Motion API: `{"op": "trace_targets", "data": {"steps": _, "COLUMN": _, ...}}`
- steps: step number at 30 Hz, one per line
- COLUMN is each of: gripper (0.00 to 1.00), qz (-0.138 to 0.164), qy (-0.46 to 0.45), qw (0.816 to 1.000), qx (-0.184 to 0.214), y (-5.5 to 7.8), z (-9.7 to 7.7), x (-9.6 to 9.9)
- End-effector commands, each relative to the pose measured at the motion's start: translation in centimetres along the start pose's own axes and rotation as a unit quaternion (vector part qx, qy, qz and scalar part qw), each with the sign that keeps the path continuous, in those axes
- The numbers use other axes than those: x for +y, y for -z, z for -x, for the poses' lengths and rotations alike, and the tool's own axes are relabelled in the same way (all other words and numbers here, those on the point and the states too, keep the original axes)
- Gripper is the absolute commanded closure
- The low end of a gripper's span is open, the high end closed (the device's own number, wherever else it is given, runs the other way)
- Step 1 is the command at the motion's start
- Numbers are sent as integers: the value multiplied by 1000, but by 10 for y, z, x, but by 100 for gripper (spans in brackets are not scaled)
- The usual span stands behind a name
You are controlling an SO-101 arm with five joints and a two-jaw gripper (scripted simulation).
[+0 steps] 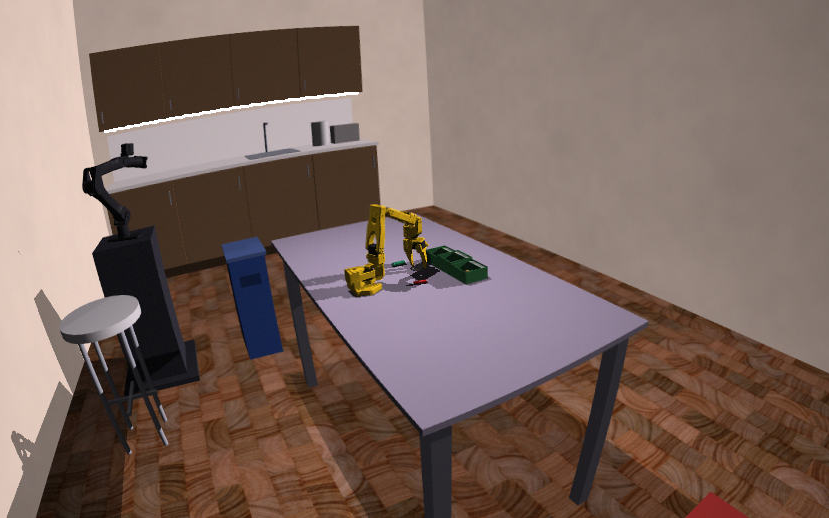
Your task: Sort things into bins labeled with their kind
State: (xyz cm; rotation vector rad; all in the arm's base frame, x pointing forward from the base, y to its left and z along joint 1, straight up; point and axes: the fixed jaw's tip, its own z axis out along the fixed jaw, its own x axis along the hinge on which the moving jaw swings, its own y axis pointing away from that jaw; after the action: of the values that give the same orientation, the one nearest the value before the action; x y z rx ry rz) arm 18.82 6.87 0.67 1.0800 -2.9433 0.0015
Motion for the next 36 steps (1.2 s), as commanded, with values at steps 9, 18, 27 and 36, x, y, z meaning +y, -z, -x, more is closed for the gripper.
{"op": "trace_targets", "data": {"steps": 9, "gripper": 89, "qz": -3, "qy": 2, "qw": 1000, "qx": -10, "y": 2, "z": 4, "x": 1}}
{"op": "trace_targets", "data": {"steps": 18, "gripper": 96, "qz": -3, "qy": 2, "qw": 1000, "qx": -10, "y": 2, "z": 4, "x": 1}}
{"op": "trace_targets", "data": {"steps": 27, "gripper": 100, "qz": -3, "qy": 2, "qw": 1000, "qx": -10, "y": 2, "z": 4, "x": 1}}
{"op": "trace_targets", "data": {"steps": 36, "gripper": 100, "qz": -3, "qy": 2, "qw": 1000, "qx": -10, "y": 2, "z": 4, "x": 1}}
